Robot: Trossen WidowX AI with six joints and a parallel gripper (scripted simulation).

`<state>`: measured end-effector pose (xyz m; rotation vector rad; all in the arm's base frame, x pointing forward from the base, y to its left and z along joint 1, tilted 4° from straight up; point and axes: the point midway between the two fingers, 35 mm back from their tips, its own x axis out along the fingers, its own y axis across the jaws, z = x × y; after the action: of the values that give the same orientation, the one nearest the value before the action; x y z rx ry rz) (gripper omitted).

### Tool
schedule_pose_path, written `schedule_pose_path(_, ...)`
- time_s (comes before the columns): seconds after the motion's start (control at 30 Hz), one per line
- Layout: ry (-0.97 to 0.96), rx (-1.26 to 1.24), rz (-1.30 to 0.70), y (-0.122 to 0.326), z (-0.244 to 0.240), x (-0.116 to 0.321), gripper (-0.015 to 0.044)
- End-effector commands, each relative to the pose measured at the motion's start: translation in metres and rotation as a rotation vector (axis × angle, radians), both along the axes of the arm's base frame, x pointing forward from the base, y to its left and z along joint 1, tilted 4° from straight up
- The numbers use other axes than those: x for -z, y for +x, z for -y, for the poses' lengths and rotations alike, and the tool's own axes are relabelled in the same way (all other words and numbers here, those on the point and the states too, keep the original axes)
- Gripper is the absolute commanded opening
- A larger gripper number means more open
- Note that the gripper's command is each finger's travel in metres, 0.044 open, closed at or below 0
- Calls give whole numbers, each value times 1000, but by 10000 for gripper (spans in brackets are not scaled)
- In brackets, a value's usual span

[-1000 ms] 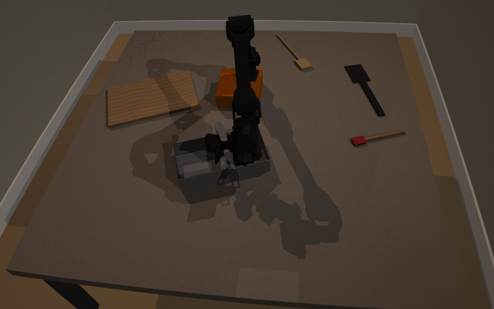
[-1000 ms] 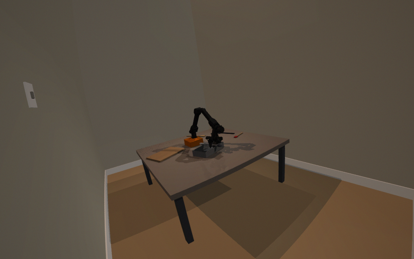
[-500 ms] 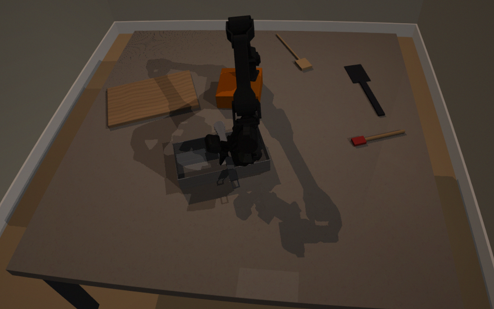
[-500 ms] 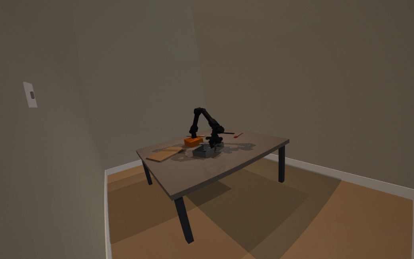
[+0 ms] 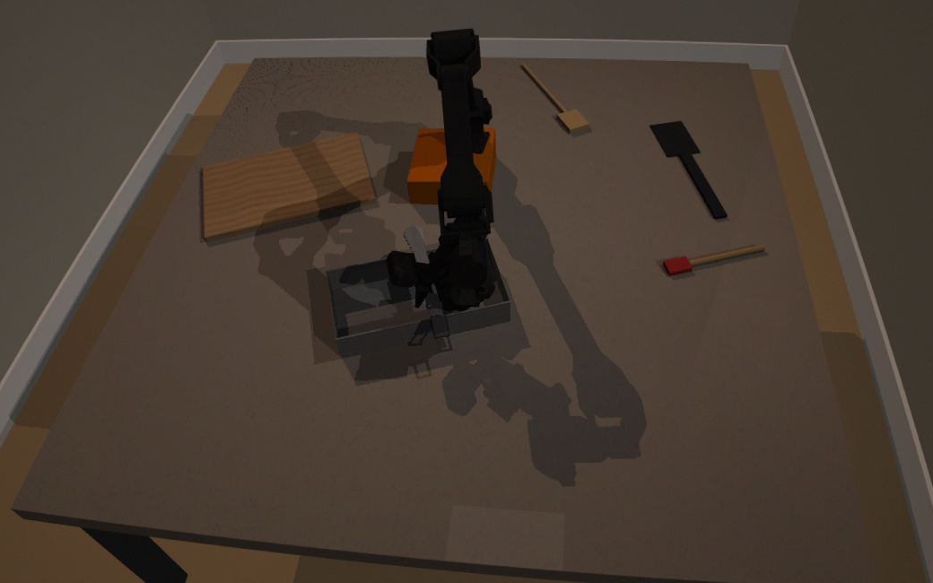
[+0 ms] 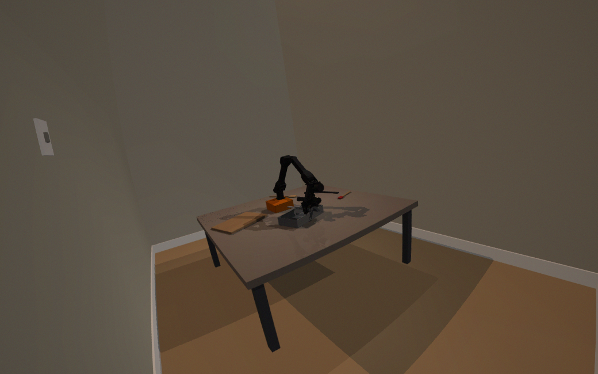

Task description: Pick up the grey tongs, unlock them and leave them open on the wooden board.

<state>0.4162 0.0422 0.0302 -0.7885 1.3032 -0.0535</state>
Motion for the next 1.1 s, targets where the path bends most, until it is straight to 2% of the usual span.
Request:
schedule_pose_path(0.0, 10, -3, 30, 3, -2, -46, -150)
schedule_pose_path(0.1, 10, -5, 26, -1, -2, -72, -150)
schedule_pose_path(0.53, 32, -7, 10, -1, -3, -71, -150)
schedule_pose_path(1.07, 420, -35, -212, -3, -14, -68, -150)
